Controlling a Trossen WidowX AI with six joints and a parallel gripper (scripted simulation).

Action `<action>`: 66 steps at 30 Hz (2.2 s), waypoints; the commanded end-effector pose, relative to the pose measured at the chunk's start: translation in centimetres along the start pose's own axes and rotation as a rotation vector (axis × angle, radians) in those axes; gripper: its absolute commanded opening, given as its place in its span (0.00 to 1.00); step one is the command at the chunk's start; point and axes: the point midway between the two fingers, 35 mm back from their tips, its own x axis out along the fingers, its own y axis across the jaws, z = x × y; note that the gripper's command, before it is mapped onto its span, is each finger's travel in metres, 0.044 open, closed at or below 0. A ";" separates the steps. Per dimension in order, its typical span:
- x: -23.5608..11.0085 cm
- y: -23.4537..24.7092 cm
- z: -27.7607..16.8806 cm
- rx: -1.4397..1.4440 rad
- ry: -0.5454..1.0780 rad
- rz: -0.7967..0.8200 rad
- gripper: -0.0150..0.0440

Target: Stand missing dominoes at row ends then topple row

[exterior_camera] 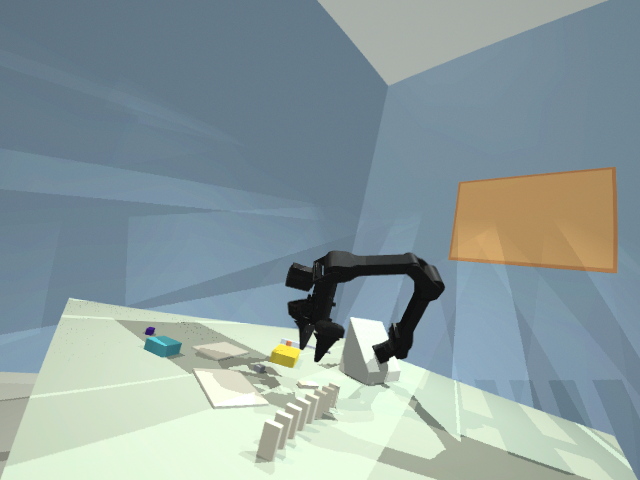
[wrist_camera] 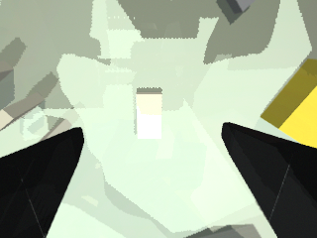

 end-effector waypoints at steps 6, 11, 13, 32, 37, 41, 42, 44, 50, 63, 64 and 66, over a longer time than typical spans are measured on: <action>6.2 0.1 -0.1 0.011 0.002 0.003 1.00; 6.5 0.1 -0.1 0.011 0.002 0.003 1.00; 6.8 0.2 -0.1 0.011 0.002 0.003 1.00; 7.8 0.2 -0.2 0.011 0.002 0.004 0.60; 7.8 0.2 -0.2 0.011 0.002 0.004 0.44; 7.8 0.2 -0.2 0.011 0.002 0.004 0.44; 7.8 0.2 -0.2 0.011 0.002 0.004 0.44; 7.8 0.2 -0.2 0.011 0.002 0.004 0.44; 3.8 0.1 0.2 0.011 0.002 0.002 0.44; -8.2 -0.4 1.0 0.012 0.001 -0.004 0.44; -8.2 -0.4 1.0 0.012 0.001 -0.004 0.44; -8.2 -0.4 1.0 0.012 0.001 -0.004 0.44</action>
